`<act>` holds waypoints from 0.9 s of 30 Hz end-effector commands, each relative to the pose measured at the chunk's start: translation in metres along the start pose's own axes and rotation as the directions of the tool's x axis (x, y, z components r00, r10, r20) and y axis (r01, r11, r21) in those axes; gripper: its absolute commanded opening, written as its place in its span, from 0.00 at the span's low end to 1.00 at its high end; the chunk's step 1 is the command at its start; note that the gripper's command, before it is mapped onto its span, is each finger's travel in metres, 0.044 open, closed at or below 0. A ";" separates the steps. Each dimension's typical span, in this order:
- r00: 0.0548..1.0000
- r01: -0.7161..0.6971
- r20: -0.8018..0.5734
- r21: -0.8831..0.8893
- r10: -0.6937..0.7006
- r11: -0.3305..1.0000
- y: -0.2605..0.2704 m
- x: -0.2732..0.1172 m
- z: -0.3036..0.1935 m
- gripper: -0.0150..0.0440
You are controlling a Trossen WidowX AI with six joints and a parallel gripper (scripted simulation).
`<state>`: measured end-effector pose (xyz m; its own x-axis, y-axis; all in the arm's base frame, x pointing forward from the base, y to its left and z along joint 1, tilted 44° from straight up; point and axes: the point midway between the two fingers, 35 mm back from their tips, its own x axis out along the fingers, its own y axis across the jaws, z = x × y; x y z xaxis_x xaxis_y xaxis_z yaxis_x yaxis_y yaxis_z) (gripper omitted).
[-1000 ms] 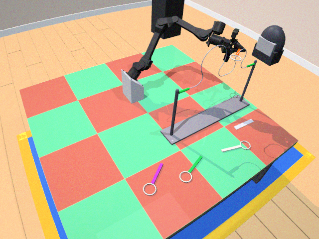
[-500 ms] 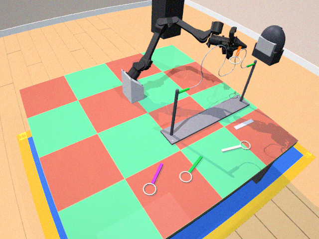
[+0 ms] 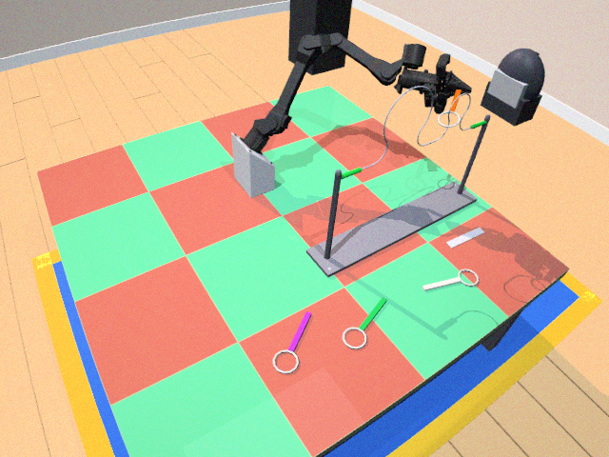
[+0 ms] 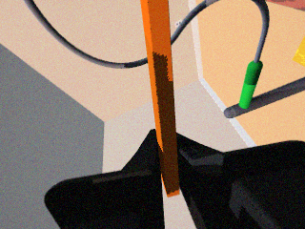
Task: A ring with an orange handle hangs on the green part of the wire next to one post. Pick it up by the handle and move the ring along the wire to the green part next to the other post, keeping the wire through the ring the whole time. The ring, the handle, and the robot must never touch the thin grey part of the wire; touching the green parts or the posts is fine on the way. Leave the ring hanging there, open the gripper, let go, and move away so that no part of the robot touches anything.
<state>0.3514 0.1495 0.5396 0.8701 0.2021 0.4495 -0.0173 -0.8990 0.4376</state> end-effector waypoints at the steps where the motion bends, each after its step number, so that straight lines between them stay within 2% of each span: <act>1: 1.000 0.009 0.003 -0.021 -0.008 1.000 -0.005 0.001 0.000 0.00; 18: 0.987 0.163 0.040 -0.272 -0.158 0.948 -0.053 0.000 0.006 0.00; 27: 0.963 0.269 0.091 -0.440 -0.255 0.857 -0.083 -0.004 0.018 0.00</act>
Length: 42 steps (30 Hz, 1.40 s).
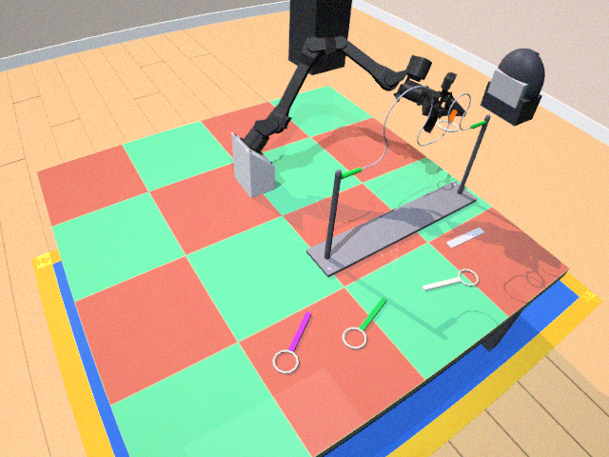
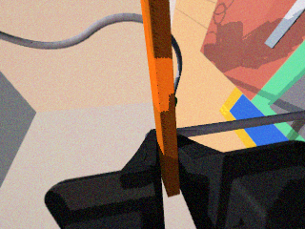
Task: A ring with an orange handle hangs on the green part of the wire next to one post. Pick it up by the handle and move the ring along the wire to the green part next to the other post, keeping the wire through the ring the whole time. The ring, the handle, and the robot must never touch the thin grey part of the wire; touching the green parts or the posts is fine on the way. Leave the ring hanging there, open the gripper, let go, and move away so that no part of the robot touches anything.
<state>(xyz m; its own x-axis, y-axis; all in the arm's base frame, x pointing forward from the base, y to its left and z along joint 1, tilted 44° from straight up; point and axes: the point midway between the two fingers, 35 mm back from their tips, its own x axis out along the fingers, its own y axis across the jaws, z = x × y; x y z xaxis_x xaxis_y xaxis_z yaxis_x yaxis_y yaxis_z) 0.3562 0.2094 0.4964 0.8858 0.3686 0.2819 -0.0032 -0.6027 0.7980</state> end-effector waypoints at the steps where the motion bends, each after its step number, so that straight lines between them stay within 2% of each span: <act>1: 0.999 0.050 0.006 -0.081 -0.050 0.995 -0.015 0.001 0.001 0.00; 10: 0.986 0.166 0.040 -0.269 -0.161 0.949 -0.048 0.000 0.007 0.00; 20: 0.956 0.290 0.105 -0.460 -0.272 0.839 -0.082 -0.005 0.020 0.00; 42: 0.848 0.498 0.314 -0.746 -0.427 0.441 -0.138 -0.030 0.071 0.00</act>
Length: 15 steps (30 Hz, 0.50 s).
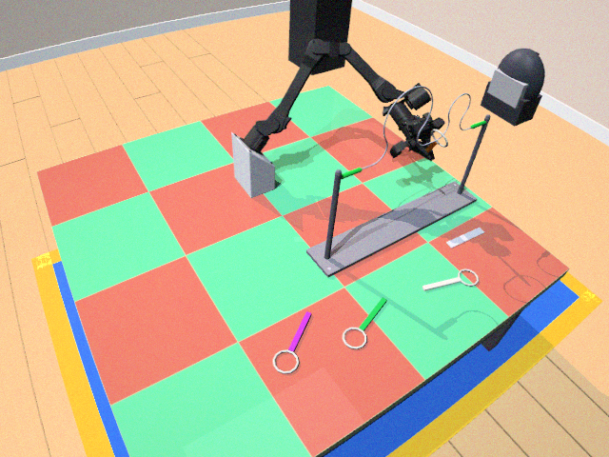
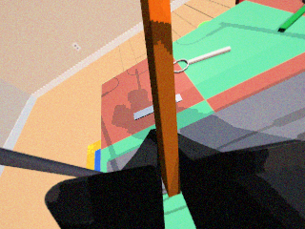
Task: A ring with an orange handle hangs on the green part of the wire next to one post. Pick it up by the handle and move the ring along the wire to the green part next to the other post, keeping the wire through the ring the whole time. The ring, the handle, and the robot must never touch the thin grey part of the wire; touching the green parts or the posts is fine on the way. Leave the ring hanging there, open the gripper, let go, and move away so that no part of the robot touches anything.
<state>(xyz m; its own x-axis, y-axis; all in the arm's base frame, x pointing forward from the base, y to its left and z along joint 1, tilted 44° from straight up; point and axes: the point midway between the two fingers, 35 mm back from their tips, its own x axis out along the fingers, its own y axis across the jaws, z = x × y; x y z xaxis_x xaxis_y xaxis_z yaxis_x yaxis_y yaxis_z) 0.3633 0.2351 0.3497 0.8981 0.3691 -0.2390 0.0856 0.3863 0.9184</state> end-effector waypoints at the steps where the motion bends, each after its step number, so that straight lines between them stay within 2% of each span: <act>1: 0.999 0.048 0.012 -0.074 -0.047 0.996 -0.014 0.002 0.000 0.00; 15: 0.984 0.179 0.060 -0.280 -0.168 0.943 -0.055 0.002 0.008 0.00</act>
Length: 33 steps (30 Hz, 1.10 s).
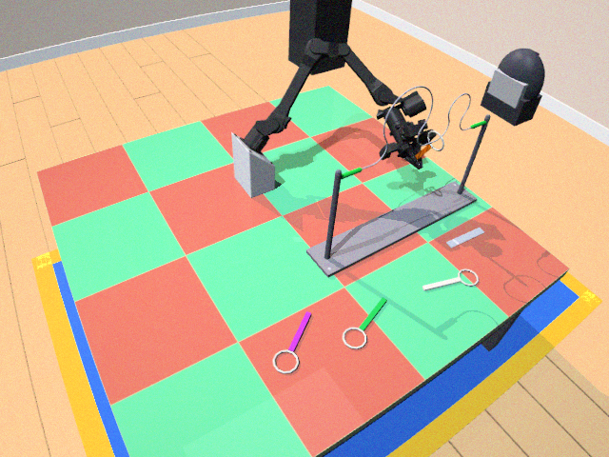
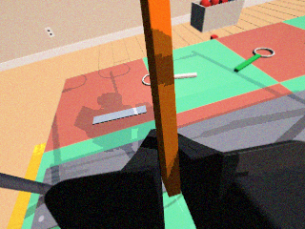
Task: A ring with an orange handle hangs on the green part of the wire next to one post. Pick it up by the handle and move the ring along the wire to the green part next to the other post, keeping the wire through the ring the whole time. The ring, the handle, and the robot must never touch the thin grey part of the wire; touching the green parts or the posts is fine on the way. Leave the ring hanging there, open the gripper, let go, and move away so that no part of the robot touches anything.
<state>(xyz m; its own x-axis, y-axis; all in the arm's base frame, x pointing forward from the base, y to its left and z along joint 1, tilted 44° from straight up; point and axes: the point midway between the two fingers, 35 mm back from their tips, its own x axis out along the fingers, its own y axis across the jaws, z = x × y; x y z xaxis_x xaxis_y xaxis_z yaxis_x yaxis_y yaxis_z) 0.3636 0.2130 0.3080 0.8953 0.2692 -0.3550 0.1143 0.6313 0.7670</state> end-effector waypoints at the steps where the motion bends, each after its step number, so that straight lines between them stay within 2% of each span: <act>1: 0.999 0.032 0.008 -0.050 -0.032 0.998 -0.011 0.001 0.000 0.00; 33: 0.993 0.120 0.039 -0.188 -0.115 0.975 -0.061 0.004 0.006 0.00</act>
<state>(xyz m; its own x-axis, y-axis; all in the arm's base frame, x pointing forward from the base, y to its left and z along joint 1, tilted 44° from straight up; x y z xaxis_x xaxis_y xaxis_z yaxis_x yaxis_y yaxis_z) 0.3630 0.1746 0.2670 0.8931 0.1737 -0.4150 0.1390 0.7707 0.6219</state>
